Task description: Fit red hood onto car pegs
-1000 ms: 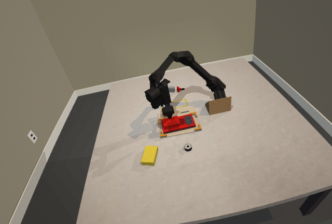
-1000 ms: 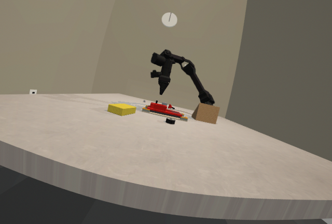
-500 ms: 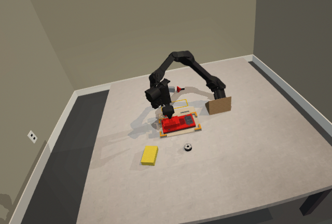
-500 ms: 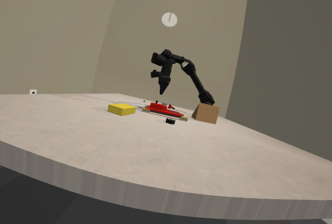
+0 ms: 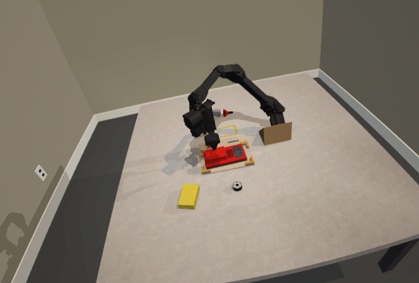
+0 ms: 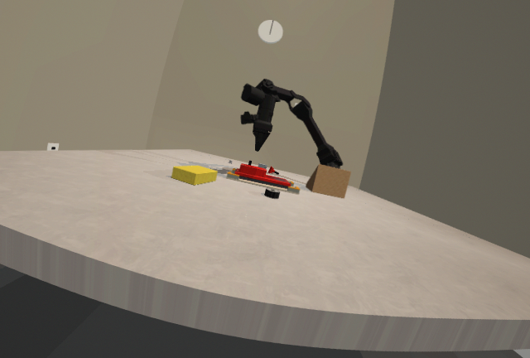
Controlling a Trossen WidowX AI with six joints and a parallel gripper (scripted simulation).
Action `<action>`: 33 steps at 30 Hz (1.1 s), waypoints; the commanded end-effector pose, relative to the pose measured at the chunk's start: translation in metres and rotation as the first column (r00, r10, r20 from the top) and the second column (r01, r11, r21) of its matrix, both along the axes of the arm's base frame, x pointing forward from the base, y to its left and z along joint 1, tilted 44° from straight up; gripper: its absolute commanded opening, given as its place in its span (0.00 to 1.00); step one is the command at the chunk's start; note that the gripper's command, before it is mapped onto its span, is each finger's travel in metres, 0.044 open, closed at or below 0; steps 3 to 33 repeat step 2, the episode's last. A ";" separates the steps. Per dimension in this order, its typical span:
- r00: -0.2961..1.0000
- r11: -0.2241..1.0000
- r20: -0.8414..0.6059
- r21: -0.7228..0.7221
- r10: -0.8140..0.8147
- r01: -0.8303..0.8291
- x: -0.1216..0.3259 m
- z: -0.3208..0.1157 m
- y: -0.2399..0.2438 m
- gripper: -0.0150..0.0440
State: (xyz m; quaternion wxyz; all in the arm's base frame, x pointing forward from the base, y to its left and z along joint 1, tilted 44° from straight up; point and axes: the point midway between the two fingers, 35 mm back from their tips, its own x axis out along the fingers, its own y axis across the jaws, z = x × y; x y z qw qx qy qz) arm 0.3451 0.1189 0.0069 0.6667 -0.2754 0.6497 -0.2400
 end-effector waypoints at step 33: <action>1.000 1.000 0.008 0.000 -0.002 0.002 0.001 0.000 0.000 1.00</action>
